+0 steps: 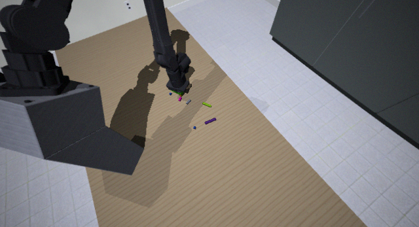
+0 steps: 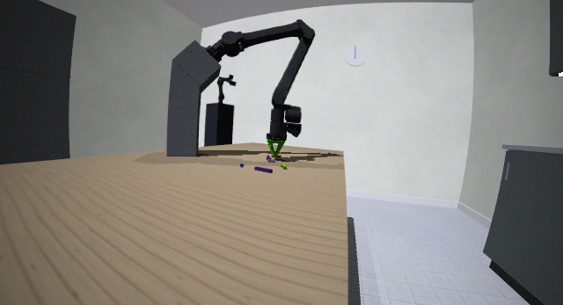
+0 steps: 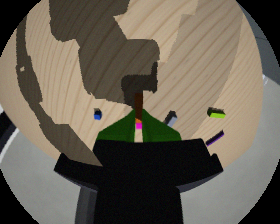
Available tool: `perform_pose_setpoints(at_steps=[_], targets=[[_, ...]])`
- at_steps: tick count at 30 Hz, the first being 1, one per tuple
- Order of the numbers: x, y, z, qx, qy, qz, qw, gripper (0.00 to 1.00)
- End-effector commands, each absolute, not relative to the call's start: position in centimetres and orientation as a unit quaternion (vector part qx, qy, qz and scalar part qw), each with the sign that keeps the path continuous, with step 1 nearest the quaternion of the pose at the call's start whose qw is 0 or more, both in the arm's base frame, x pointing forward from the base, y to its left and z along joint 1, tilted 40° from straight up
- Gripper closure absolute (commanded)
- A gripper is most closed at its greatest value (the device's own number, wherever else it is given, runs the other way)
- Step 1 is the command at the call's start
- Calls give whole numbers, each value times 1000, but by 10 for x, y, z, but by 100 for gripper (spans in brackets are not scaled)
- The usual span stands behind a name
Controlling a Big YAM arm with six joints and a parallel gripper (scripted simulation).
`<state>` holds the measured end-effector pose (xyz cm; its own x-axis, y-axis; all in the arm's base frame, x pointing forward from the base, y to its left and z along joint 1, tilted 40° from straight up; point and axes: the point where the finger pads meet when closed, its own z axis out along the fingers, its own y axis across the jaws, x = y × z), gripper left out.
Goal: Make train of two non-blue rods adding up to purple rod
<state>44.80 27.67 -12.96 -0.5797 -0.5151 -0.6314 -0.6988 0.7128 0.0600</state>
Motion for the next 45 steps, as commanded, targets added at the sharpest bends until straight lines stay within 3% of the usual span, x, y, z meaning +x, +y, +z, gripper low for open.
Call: perform_pose_setpoints(at_steps=[1,45], targets=[[449,271,-134,-346,875,151,303,96],[453,283,-139,-346,874,155,305,96]])
